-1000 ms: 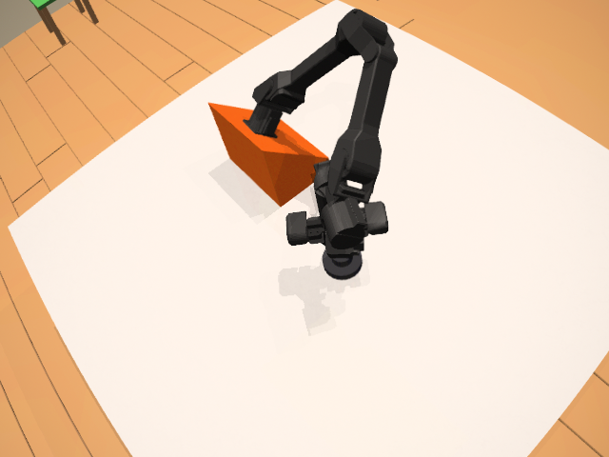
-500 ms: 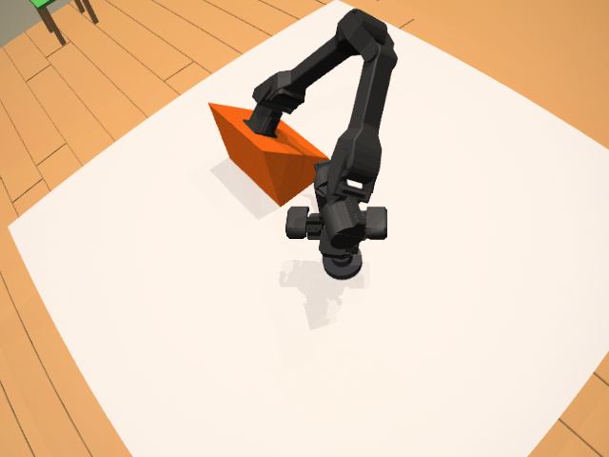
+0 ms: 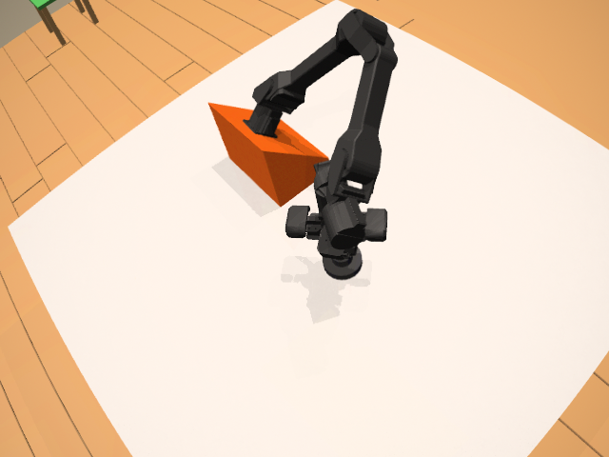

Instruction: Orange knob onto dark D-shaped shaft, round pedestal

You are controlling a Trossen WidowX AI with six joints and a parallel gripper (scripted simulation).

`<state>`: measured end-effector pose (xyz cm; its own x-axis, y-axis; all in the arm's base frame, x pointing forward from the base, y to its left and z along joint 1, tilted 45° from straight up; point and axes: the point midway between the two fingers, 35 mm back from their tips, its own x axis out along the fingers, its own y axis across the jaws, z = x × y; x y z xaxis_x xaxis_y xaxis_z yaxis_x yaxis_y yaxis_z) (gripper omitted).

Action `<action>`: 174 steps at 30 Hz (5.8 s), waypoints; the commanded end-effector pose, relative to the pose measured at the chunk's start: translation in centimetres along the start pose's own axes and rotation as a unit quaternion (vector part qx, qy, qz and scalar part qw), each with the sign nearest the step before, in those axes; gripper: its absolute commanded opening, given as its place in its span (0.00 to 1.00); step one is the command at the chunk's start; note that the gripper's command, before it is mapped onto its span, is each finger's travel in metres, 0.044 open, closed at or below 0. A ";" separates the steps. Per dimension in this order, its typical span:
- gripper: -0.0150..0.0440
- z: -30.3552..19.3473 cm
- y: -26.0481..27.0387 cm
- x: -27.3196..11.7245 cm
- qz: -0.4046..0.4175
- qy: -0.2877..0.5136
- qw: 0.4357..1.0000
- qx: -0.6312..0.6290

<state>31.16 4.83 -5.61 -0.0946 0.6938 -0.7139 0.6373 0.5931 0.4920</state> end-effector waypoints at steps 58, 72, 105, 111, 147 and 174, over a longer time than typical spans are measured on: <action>0.25 0.0 0.0 0.0 0.000 0.000 0.994 0.108; 0.25 0.0 0.0 -0.2 0.000 0.000 0.977 0.211; 0.25 0.0 0.0 -0.3 0.000 0.000 0.977 0.211; 0.25 0.0 0.1 -0.4 0.000 0.000 0.969 0.249; 0.25 0.1 0.1 -0.4 0.000 0.000 0.949 0.317; 0.25 0.0 0.0 0.1 0.000 0.000 0.912 0.410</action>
<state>31.19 4.83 -5.61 -0.0949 0.6937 -0.7140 0.9948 0.0929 -0.0419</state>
